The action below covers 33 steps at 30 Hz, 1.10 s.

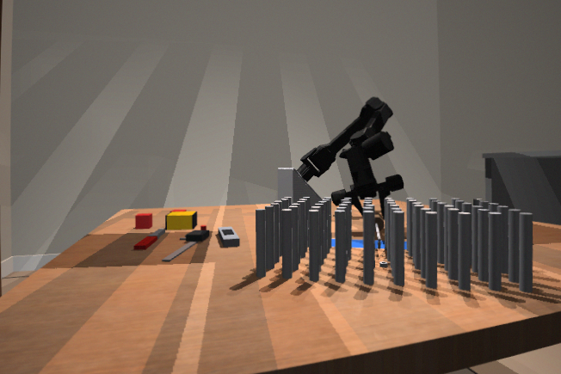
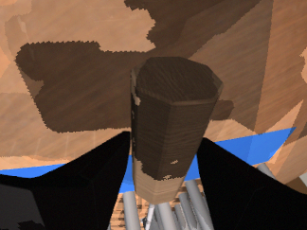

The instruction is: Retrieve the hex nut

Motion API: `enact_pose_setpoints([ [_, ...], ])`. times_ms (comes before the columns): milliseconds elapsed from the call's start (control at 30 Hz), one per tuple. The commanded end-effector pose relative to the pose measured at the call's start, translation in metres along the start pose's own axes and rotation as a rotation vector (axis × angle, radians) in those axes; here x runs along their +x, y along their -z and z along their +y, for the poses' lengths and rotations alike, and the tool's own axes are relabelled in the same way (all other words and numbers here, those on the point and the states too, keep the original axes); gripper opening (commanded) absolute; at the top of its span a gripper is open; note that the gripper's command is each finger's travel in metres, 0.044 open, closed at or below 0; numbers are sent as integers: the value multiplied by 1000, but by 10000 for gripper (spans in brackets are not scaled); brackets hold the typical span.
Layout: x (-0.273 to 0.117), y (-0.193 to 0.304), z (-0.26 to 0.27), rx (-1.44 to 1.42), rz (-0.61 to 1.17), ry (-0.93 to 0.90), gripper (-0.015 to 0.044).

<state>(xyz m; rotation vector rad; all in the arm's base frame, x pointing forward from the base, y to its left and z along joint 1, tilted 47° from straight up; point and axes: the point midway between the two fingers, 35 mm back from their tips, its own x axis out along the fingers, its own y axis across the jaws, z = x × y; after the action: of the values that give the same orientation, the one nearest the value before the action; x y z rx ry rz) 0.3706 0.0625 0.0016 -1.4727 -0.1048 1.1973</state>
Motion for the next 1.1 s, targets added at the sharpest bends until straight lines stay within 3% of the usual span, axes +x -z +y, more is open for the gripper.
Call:
enact_pose_setpoints([
  [0, 0, 7, -4, -11, 7, 9, 0],
  [1067, 6, 27, -4, -12, 8, 9, 0],
])
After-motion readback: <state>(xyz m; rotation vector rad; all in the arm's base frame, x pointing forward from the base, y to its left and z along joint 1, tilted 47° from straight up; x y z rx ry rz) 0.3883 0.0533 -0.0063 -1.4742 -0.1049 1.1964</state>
